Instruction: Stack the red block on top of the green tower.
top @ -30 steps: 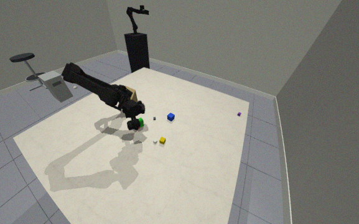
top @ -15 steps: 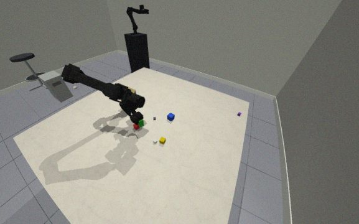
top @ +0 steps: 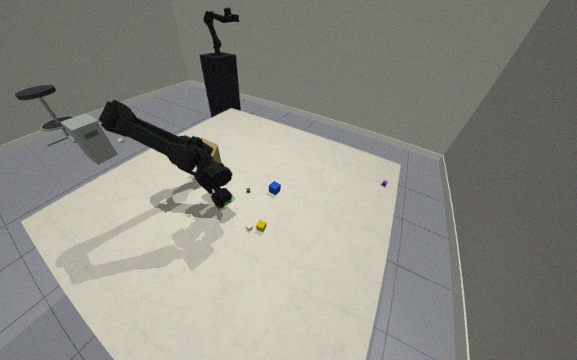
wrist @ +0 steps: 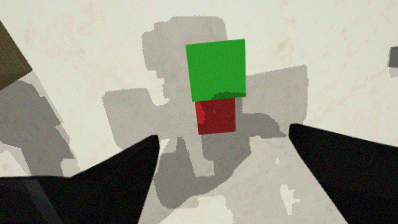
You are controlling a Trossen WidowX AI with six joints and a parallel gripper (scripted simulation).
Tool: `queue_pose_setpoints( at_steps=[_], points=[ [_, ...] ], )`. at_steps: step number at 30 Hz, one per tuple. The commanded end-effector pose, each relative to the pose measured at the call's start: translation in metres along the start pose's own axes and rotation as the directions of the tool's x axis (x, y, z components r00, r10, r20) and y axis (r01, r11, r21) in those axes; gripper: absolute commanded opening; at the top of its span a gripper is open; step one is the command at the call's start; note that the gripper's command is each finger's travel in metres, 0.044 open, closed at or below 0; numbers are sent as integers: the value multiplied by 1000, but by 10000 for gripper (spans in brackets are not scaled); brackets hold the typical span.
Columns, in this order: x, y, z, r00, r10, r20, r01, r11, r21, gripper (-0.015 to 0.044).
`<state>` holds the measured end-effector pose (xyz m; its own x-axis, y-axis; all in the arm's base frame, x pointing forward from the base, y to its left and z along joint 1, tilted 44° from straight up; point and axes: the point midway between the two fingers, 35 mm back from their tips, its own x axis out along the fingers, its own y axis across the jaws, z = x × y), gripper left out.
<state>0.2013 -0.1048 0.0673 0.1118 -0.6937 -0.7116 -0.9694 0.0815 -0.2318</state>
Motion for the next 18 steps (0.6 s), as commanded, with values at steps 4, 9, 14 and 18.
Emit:
queue_pose_setpoints(
  at_steps=[4, 9, 14, 18],
  points=[
    [10, 2, 2, 1000, 7, 4, -7, 1000, -9, 440],
    [18, 2, 2, 1000, 7, 4, -7, 1000, -9, 440],
    [27, 3, 2, 1000, 6, 3, -6, 1000, -9, 440],
    [33, 3, 1, 1000, 6, 2, -6, 1000, -10, 440]
  ],
)
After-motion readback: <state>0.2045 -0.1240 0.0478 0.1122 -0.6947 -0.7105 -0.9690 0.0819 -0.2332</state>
